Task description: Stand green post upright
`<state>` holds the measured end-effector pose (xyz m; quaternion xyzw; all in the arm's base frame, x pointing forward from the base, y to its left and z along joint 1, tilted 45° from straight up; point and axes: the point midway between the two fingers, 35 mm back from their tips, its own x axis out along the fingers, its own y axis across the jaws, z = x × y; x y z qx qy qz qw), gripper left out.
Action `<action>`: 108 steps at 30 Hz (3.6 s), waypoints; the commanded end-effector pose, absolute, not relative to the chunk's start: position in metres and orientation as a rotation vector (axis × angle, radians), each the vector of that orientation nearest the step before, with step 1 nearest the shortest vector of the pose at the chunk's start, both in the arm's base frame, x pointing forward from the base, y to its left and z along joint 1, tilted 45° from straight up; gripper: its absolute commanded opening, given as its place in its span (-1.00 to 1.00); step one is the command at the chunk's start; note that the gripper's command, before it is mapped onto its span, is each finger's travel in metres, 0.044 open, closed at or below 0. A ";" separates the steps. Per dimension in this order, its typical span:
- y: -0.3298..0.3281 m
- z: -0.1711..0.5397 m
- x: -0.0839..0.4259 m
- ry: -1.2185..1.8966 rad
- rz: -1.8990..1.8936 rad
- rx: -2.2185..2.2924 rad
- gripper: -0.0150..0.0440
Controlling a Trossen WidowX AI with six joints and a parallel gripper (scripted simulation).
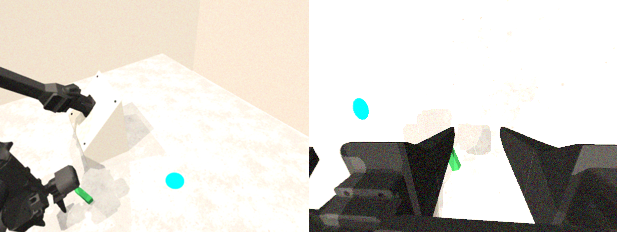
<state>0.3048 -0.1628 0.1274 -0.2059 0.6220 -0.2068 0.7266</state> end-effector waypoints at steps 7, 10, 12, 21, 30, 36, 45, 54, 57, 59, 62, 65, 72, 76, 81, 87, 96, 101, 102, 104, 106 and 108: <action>-0.097 0.088 0.261 1.594 -0.376 -0.747 0.30; -0.086 0.083 0.249 1.627 -0.361 -0.836 0.30; -0.083 0.082 0.246 1.635 -0.357 -0.863 0.30; -0.124 0.036 0.251 1.636 -0.348 -0.858 0.30; -0.167 -0.002 0.241 1.637 -0.360 -0.870 0.30; -0.167 -0.002 0.241 1.637 -0.360 -0.870 -0.15; -0.163 0.001 0.242 1.636 -0.360 -0.868 -0.42; -0.144 0.017 0.248 1.635 -0.353 -0.861 -0.42; -0.137 0.023 0.250 1.635 -0.351 -0.859 -0.42; -0.133 0.027 0.250 1.635 -0.350 -0.858 -0.42; -0.126 0.033 0.251 1.635 -0.349 -0.858 -0.42; -0.119 0.040 0.251 1.636 -0.349 -0.858 -0.42; -0.104 0.056 0.250 1.636 -0.350 -0.859 -0.42; -0.096 0.066 0.249 1.636 -0.352 -0.861 -0.42; -0.086 0.078 0.246 1.636 -0.355 -0.865 -0.42; -0.082 0.081 0.246 1.637 -0.353 -0.869 -0.42; -0.067 0.072 0.261 1.659 -0.272 -0.921 -0.42; -0.056 0.065 0.269 1.673 -0.218 -0.956 -0.42; -0.054 0.063 0.271 1.676 -0.208 -0.963 -0.42; -0.049 0.060 0.274 1.681 -0.187 -0.977 -0.42; -0.044 0.057 0.277 1.686 -0.165 -0.991 -0.42; -0.040 0.054 0.280 1.692 -0.144 -1.005 -0.42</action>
